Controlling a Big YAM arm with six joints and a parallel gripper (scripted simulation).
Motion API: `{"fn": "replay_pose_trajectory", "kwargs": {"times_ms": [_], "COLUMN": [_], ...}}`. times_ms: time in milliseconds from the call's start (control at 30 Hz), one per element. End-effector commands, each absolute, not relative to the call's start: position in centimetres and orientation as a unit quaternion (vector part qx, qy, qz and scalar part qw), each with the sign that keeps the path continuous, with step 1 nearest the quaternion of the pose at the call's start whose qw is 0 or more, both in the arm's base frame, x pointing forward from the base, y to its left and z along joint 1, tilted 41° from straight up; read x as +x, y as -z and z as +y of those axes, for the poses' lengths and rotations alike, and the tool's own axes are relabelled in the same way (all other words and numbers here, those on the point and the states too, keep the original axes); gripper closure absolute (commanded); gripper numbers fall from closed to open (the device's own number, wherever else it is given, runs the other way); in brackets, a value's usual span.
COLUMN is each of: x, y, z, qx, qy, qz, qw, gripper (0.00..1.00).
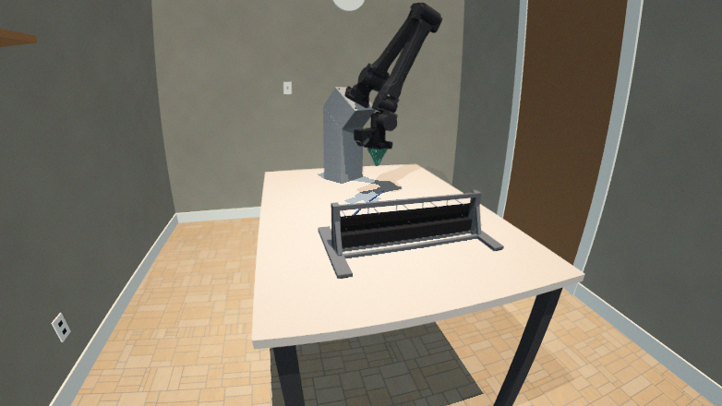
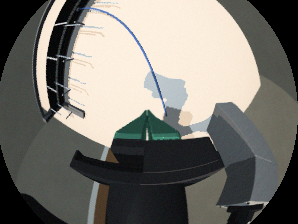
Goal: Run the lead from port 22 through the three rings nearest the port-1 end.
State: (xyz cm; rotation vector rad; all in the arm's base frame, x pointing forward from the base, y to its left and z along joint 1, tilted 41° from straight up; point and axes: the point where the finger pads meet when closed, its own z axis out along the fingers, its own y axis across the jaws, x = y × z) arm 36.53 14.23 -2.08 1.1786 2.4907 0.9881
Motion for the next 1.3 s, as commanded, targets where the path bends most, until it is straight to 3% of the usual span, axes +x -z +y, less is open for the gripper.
{"fn": "replay_pose_trajectory", "kwargs": {"times_ms": [0, 133, 167, 1267], "x": [35.4, 34.8, 35.9, 35.2], "y": [3.9, 4.4, 3.9, 4.2], "z": [12.6, 12.3, 12.4, 12.3], "qx": [0.301, 0.245, 0.242, 0.247], "qy": [-0.314, -0.304, -0.308, -0.304], "qz": [0.889, 0.906, 0.904, 0.906], "qw": [0.142, 0.161, 0.17, 0.162], "gripper": [1.0, 1.0, 0.68, 0.68]}}
